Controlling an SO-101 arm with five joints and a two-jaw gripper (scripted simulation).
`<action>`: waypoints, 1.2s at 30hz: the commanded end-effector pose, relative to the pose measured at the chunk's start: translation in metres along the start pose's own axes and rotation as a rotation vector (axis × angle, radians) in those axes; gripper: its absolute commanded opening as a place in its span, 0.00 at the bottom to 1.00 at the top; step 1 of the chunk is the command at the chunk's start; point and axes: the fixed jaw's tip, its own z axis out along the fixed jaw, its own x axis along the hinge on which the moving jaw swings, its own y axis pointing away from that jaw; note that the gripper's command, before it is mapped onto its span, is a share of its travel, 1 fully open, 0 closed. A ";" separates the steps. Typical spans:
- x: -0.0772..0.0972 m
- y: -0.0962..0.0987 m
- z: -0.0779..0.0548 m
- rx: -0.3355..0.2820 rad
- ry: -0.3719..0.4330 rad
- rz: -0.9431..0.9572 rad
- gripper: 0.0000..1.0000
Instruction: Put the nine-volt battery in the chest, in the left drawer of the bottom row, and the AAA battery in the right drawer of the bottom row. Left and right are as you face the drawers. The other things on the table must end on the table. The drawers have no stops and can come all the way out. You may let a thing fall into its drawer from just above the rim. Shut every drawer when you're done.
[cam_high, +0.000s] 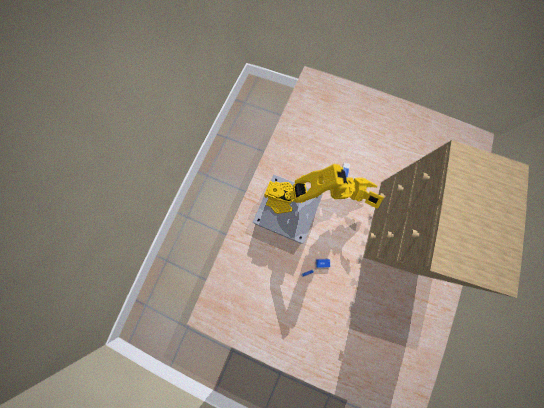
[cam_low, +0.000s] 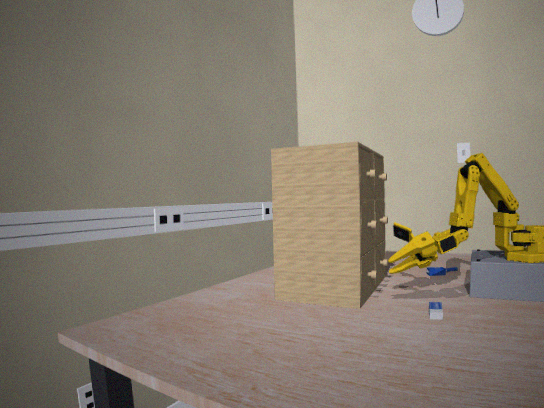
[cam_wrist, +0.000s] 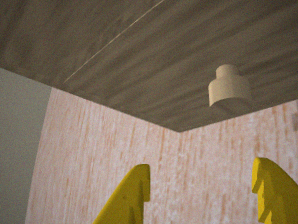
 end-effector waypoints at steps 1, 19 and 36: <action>-0.001 -0.004 0.001 0.006 -0.008 0.013 0.21; -0.001 -0.005 0.001 0.008 -0.011 0.014 0.21; -0.004 -0.010 0.017 0.017 -0.021 0.019 0.21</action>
